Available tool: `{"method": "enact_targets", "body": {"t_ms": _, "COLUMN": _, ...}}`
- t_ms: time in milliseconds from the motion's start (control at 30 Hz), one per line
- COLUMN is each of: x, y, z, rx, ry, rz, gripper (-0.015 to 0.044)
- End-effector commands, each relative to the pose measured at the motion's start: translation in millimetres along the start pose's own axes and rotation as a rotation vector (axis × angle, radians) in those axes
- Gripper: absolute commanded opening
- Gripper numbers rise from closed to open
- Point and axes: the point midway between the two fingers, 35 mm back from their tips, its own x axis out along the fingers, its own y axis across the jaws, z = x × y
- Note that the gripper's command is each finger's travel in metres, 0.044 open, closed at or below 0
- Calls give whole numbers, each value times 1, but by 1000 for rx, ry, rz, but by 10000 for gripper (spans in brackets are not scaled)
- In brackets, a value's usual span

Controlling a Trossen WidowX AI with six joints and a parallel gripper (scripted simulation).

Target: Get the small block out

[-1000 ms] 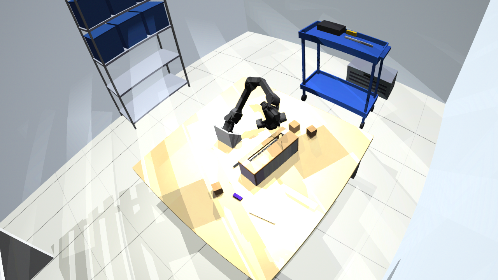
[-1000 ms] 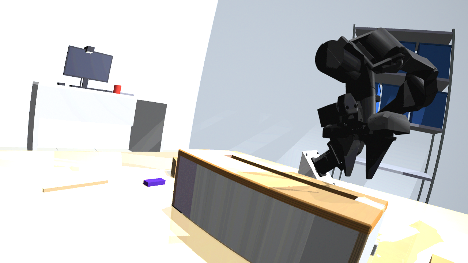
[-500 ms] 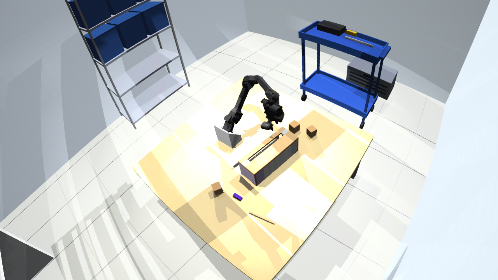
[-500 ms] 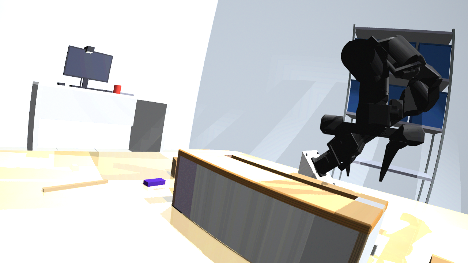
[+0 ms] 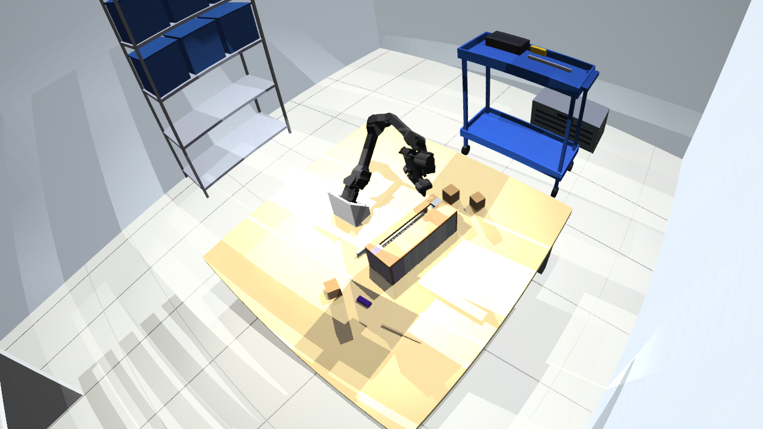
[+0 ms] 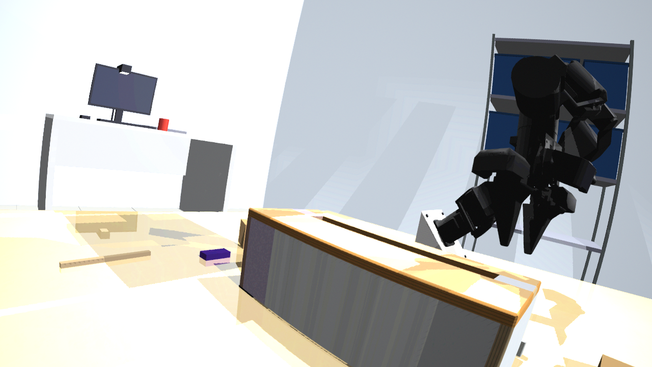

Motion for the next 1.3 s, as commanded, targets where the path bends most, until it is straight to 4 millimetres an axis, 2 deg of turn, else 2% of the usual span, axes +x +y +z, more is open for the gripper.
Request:
{"method": "enact_targets", "body": {"t_ms": 0, "x": -4, "y": 15, "z": 7, "rx": -1033, "ry": 63, "rz": -114, "gripper": 285}}
{"method": "enact_targets", "body": {"t_ms": 533, "x": -9, "y": 26, "z": 16, "rx": -1945, "ry": 179, "rz": -177, "gripper": 285}}
{"method": "enact_targets", "body": {"t_ms": 1267, "x": -10, "y": 26, "z": 17, "rx": -1971, "ry": 184, "rz": -178, "gripper": 285}}
